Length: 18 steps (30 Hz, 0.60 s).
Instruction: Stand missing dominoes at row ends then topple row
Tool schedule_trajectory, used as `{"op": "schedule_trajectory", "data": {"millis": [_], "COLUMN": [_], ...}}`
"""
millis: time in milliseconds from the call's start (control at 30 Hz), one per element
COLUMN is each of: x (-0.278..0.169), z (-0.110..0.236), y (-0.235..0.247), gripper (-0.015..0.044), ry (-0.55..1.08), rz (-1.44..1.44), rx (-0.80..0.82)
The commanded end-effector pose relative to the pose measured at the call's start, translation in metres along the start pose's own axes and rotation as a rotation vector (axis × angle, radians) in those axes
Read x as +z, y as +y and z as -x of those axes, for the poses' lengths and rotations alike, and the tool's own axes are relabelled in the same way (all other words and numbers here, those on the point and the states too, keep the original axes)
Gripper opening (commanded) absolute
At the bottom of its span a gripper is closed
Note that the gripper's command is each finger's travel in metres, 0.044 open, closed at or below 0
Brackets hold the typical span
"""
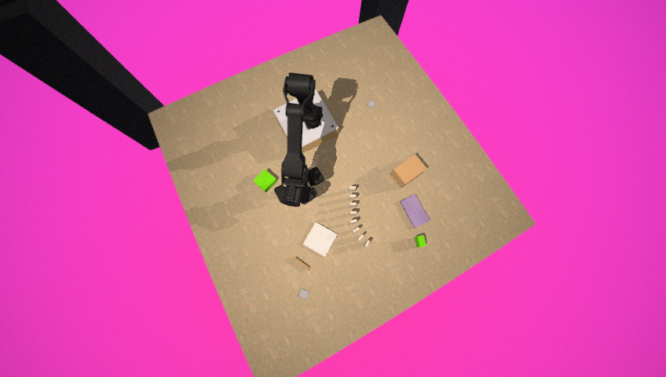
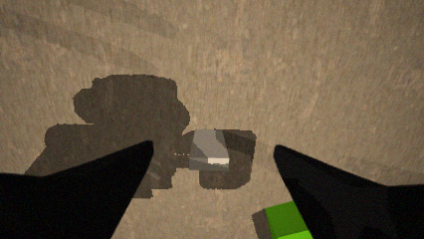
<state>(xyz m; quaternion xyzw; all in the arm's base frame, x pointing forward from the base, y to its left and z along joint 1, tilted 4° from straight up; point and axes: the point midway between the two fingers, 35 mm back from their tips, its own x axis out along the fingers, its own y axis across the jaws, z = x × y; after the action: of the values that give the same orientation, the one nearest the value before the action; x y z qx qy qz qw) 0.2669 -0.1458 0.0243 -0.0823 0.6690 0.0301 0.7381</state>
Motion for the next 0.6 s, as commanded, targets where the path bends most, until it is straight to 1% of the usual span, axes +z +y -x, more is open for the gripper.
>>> {"op": "schedule_trajectory", "data": {"millis": [0, 100, 500, 533, 567], "x": [-0.0036, -0.0036, -0.0036, -0.0036, -0.0036], "z": [-0.0106, -0.0109, -0.0109, -0.0109, -0.0109], "y": [0.0037, 0.0037, 0.0037, 0.0037, 0.0037], "gripper": [0.0440, 0.0440, 0.0125, 0.0107, 0.0107], "ry": [0.014, 0.014, 0.014, 0.014, 0.014], "rz": [0.003, 0.003, 0.003, 0.003, 0.003], "rx": [0.017, 0.017, 0.017, 0.017, 0.017]}}
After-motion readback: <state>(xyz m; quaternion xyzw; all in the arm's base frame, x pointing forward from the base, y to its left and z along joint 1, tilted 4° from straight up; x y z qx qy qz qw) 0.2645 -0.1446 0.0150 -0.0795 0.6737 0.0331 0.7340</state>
